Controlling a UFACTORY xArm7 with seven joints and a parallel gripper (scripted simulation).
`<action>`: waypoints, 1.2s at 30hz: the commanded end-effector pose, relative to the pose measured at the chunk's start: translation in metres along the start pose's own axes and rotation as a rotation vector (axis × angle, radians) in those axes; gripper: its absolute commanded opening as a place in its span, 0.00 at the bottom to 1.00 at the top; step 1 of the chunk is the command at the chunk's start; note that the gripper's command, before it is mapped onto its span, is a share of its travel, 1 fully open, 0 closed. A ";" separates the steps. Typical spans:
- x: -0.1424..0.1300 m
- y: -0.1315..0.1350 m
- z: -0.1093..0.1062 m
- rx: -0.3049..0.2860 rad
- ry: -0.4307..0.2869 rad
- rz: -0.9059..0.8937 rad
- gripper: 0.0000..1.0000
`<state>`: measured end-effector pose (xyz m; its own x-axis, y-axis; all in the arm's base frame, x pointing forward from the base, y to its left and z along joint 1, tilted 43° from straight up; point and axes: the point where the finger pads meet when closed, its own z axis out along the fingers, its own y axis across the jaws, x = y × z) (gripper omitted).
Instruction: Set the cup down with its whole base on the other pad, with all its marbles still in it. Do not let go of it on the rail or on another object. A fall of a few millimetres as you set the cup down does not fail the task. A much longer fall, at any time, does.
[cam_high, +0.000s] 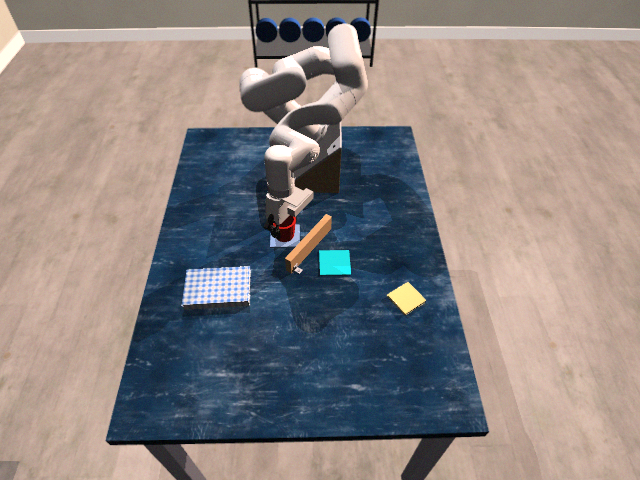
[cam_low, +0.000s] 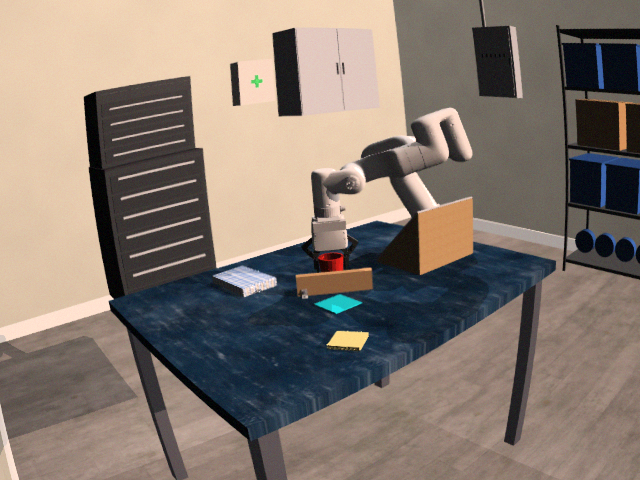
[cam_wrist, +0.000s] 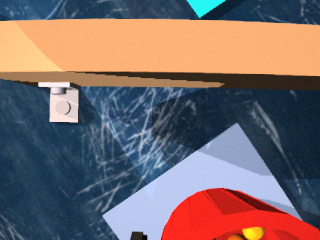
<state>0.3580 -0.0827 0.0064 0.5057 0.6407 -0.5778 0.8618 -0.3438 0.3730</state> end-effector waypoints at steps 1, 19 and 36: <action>0.001 0.001 -0.001 -0.002 0.003 0.000 0.87; 0.001 0.001 -0.001 -0.002 0.003 0.000 0.85; 0.001 0.001 -0.001 -0.002 0.003 0.000 0.85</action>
<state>0.3581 -0.0826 0.0065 0.5057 0.6408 -0.5776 0.8618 -0.3436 0.3732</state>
